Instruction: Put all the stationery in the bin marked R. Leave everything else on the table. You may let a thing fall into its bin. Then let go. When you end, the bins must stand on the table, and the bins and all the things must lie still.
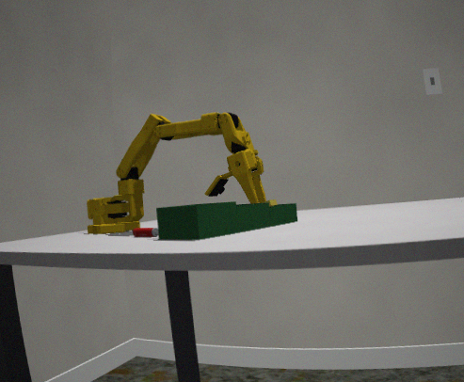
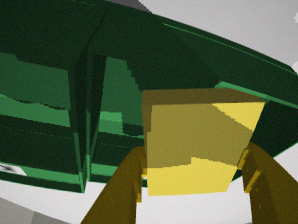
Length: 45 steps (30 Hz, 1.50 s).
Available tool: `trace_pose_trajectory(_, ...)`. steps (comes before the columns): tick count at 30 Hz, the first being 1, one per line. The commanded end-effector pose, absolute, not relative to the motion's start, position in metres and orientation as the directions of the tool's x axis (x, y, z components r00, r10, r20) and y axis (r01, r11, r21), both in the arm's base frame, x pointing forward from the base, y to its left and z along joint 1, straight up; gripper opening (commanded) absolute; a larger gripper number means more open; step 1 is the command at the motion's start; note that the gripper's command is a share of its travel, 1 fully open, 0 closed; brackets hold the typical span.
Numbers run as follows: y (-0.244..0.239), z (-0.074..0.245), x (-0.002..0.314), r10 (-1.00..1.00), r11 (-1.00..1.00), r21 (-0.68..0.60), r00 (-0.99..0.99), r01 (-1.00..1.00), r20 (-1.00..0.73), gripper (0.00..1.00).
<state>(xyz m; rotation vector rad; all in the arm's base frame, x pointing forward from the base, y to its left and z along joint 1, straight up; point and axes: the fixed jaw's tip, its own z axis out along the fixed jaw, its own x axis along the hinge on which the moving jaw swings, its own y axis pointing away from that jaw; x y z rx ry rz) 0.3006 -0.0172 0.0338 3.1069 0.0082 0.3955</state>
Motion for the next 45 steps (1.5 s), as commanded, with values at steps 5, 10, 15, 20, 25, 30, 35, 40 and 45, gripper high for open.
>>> trace_pose_trajectory(5,-0.0199,0.0559,0.3088,0.008,-1.0,0.015,0.94,0.003,0.341,0.0)
trace_pose_trajectory(10,-0.0199,0.0524,0.3091,0.008,-1.0,0.015,0.94,0.003,0.341,0.0)
trace_pose_trajectory(15,-0.0199,0.0512,0.3092,0.008,-1.0,0.015,0.94,0.003,0.341,0.0)
trace_pose_trajectory(20,-0.0199,0.0509,0.3092,0.008,-1.0,0.015,0.94,0.003,0.341,0.0)
trace_pose_trajectory(25,-0.0199,0.0489,0.3094,0.008,-1.0,0.015,0.94,0.003,0.341,0.0)
trace_pose_trajectory(30,-0.0199,0.0472,0.3095,0.008,-1.0,0.015,0.94,0.003,0.341,0.0)
trace_pose_trajectory(35,-0.0199,0.0471,0.3095,0.008,-1.0,0.015,0.94,0.003,0.341,0.0)
trace_pose_trajectory(40,-0.0199,0.0471,0.3095,0.008,-1.0,0.015,0.94,0.003,0.341,0.02)
trace_pose_trajectory(45,-0.0199,0.0471,0.3095,0.008,-1.0,0.015,0.94,0.003,0.341,0.08)
